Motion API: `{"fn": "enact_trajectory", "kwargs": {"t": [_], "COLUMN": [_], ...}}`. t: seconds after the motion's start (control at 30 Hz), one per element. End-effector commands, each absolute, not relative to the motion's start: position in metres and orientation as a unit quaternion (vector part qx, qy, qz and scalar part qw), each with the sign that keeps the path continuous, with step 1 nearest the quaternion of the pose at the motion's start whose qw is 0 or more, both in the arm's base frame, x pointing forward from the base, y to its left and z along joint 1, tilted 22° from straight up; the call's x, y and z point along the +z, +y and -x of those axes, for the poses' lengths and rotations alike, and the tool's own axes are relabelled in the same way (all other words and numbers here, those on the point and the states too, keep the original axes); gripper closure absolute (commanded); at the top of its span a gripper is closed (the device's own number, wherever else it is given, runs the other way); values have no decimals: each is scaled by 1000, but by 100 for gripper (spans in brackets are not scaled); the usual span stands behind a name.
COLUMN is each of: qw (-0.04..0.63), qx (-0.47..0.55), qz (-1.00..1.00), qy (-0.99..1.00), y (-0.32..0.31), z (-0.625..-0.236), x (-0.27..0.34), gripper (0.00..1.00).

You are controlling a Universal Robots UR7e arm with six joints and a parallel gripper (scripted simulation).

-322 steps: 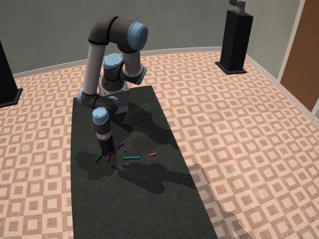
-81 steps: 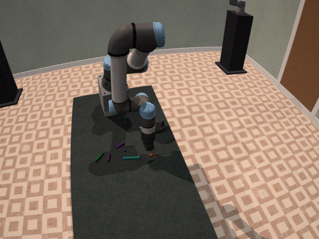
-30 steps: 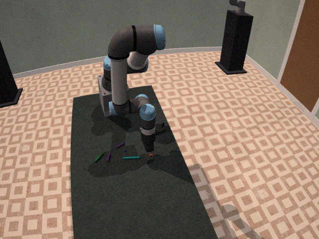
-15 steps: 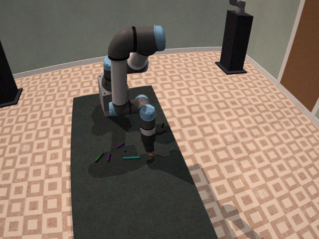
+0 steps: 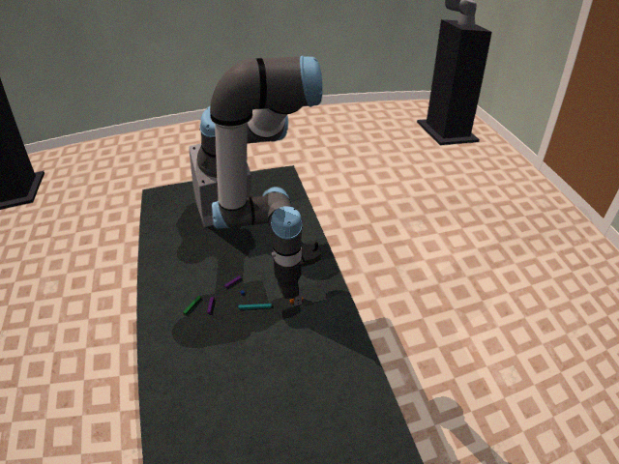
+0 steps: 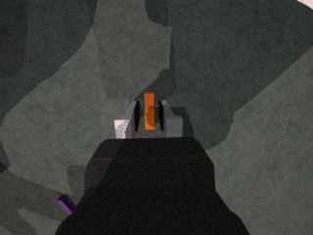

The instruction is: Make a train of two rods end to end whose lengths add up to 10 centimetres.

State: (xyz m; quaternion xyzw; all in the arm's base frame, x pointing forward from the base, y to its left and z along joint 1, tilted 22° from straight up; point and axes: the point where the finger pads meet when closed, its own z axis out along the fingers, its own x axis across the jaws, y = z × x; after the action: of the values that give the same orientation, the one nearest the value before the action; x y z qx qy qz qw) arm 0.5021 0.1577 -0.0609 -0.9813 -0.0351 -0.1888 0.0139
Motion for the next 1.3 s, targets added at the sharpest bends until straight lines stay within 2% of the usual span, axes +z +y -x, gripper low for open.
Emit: {"fn": "enact_trajectory", "kwargs": {"t": [0.0,1.23,1.27], "qw": [14,14,14], "qx": [-190,-190,-190], "qz": [981,981,981], "qy": [-35,-35,-35], "y": [158,158,158], "z": [-503,-503,-503], "x": [-62,-62,-62], "gripper": [46,46,76]}}
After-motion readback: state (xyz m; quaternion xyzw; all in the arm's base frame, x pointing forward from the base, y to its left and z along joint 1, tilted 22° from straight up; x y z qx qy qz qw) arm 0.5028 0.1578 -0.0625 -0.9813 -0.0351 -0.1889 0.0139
